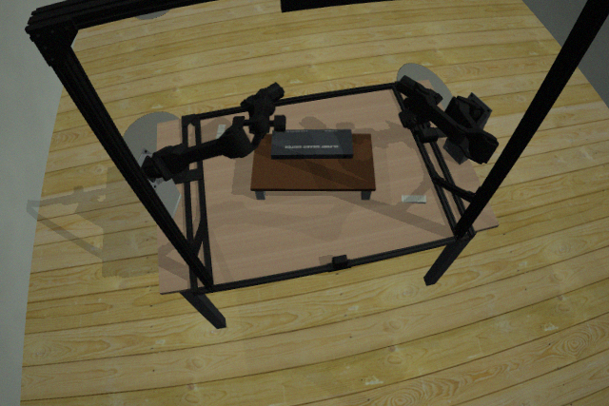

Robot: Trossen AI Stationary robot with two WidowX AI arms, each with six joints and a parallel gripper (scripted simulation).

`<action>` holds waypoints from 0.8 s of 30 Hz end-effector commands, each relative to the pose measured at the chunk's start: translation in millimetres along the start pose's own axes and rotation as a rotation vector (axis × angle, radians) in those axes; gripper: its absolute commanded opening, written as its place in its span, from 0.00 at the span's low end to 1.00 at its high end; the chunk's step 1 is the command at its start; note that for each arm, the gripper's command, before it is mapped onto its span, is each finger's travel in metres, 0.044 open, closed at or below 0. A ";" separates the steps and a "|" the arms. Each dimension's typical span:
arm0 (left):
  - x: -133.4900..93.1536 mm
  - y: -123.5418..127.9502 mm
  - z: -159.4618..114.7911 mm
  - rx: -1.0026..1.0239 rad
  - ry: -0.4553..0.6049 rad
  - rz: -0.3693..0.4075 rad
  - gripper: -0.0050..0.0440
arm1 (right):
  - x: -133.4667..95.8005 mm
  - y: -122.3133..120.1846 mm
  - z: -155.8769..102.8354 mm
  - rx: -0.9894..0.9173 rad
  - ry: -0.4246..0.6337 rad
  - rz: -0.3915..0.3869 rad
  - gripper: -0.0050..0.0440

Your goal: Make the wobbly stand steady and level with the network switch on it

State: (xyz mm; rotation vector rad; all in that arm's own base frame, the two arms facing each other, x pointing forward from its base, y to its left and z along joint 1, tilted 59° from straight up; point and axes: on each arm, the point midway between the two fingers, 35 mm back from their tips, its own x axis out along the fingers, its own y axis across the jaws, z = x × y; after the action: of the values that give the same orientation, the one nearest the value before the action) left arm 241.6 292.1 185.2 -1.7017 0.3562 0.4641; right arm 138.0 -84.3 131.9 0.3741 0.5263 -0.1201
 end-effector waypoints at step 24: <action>-60.5 2.3 0.7 0.000 0.000 0.000 0.10 | 0.0 0.0 0.0 0.000 0.000 0.000 0.10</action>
State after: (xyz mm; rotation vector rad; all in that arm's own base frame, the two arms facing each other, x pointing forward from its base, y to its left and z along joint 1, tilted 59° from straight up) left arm 189.0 290.2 211.9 -1.7020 0.3532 0.4698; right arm 138.0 -84.3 131.9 0.3741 0.5263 -0.1201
